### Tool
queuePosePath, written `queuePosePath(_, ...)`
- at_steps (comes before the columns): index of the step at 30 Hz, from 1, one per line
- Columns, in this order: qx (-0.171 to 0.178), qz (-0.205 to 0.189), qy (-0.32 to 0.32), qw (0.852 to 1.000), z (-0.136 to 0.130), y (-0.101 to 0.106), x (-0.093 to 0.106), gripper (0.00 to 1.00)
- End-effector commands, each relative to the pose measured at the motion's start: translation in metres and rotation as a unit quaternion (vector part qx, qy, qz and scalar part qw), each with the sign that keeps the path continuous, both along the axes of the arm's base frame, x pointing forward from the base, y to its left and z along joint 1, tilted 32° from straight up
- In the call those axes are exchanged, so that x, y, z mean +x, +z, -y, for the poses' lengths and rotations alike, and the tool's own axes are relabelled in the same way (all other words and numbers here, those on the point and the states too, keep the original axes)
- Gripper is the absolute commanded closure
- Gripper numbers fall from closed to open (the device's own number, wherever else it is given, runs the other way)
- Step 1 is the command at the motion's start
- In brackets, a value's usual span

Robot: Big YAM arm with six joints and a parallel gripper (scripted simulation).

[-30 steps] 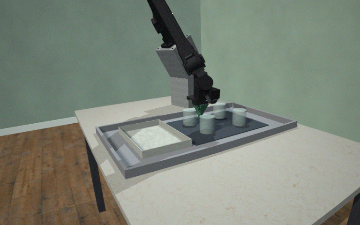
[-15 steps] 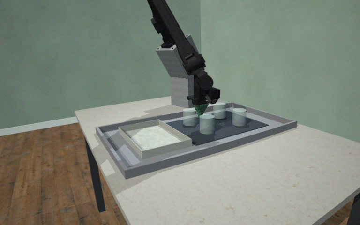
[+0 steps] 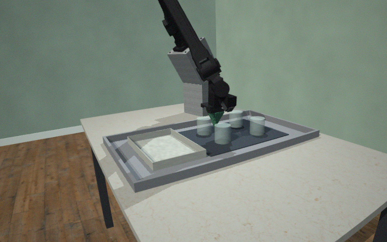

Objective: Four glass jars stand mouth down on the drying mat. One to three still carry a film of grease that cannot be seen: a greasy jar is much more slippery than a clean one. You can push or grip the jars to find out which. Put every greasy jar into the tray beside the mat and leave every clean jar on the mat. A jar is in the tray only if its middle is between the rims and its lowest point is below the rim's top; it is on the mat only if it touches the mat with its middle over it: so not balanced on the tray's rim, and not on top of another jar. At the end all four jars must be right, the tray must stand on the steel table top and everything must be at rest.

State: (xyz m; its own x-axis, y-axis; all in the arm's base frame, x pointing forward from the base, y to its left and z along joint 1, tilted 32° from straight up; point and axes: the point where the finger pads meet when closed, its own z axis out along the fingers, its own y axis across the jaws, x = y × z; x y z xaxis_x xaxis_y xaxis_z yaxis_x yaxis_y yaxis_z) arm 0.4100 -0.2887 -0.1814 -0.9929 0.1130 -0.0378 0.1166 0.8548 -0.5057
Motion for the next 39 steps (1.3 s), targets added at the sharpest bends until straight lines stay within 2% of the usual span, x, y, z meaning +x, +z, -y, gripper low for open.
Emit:
queuePosePath(1,-0.012,0.039,0.008,0.999,0.0057,0.0044,0.0464,1.00)
queuePosePath(39,-0.012,0.039,0.008,0.999,0.0061,0.0049,0.0506,1.00)
